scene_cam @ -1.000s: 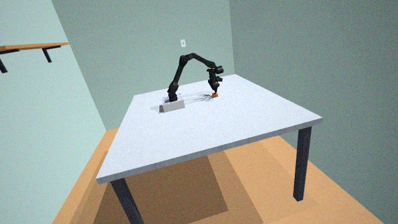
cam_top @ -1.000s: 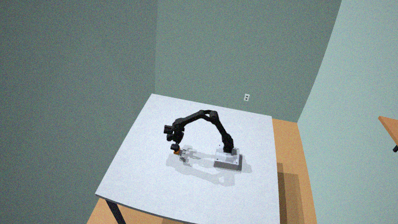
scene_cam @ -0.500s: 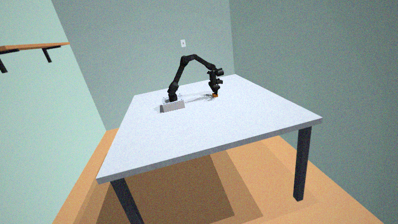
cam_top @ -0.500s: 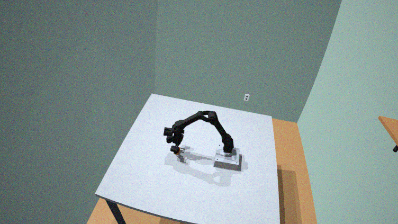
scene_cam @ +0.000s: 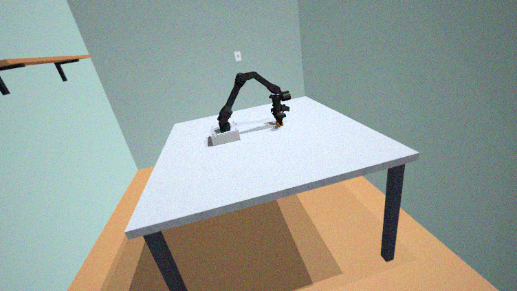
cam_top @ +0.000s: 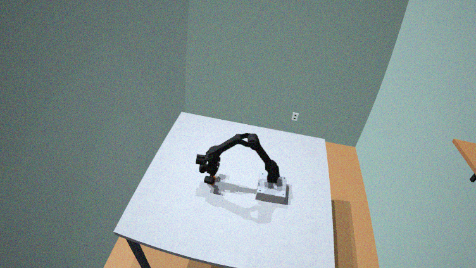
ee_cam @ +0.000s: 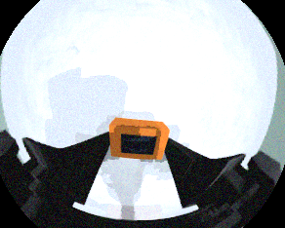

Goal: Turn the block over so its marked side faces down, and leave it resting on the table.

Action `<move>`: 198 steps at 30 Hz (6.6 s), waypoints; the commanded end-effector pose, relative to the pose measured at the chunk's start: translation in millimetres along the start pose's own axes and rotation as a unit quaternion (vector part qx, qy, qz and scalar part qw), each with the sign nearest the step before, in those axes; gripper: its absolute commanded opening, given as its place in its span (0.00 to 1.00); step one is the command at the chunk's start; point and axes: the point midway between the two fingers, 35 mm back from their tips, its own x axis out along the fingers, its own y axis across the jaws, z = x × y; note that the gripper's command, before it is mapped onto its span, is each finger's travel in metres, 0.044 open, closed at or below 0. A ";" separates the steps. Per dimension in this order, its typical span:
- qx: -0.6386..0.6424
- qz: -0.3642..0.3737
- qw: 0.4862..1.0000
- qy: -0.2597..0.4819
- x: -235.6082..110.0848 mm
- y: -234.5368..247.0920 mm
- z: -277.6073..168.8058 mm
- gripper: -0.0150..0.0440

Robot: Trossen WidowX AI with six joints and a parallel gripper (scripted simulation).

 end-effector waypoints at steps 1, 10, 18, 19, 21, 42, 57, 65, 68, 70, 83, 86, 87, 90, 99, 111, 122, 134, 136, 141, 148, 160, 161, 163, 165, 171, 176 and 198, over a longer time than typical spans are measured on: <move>-0.002 0.001 1.000 0.000 1.0 0.3 -0.4 0.71; -0.002 0.001 1.000 0.000 1.0 0.3 -0.4 0.61; -0.002 0.001 1.000 0.000 1.0 0.3 -0.4 0.52; -0.002 0.001 1.000 0.000 1.0 0.3 -0.4 0.51; -0.002 0.001 1.000 0.000 -0.3 0.3 -0.3 0.45; -0.005 0.000 0.997 -0.079 -20.1 1.4 3.8 0.25; -0.006 0.000 0.982 -0.191 -16.0 1.9 2.3 0.25; -0.004 0.001 0.968 -0.249 -18.0 1.2 -2.3 0.25; -0.003 0.001 0.963 -0.271 -19.5 0.8 -4.8 0.25; -0.002 0.002 0.959 -0.284 -20.6 0.5 -6.6 0.25; -0.005 0.002 0.940 -0.341 -4.4 2.8 3.2 0.25; -0.011 -0.001 0.932 -0.362 0.4 3.9 5.5 0.25; -0.014 -0.002 0.929 -0.369 1.8 4.3 6.1 0.25; -0.022 -0.006 0.921 -0.390 5.4 5.4 7.2 0.25; -0.022 -0.006 0.893 -0.449 13.4 5.5 6.7 0.25; -0.007 0.000 0.851 -0.525 13.3 2.2 -4.2 0.25; -0.001 0.002 0.827 -0.563 7.2 0.1 -11.2 0.25; -0.001 0.002 0.826 -0.564 7.0 0.1 -11.3 0.25; -0.001 0.002 0.826 -0.564 7.0 0.1 -11.3 0.30; -0.001 0.002 0.826 -0.564 7.0 0.1 -11.3 0.52; -0.001 0.002 0.826 -0.564 7.0 0.1 -11.3 0.83; -0.001 0.002 0.826 -0.564 7.0 0.1 -11.3 1.00; -0.001 0.002 0.826 -0.564 7.0 0.1 -11.3 1.00; -0.001 0.002 0.826 -0.564 7.0 0.1 -11.3 1.00; -0.001 0.002 0.826 -0.564 7.0 0.1 -11.3 1.00; -0.001 0.002 0.826 -0.564 7.0 0.1 -11.3 1.00; -0.001 0.002 0.826 -0.564 7.0 0.1 -11.3 1.00; -0.006 0.003 0.925 -0.380 -28.8 5.2 -0.3 1.00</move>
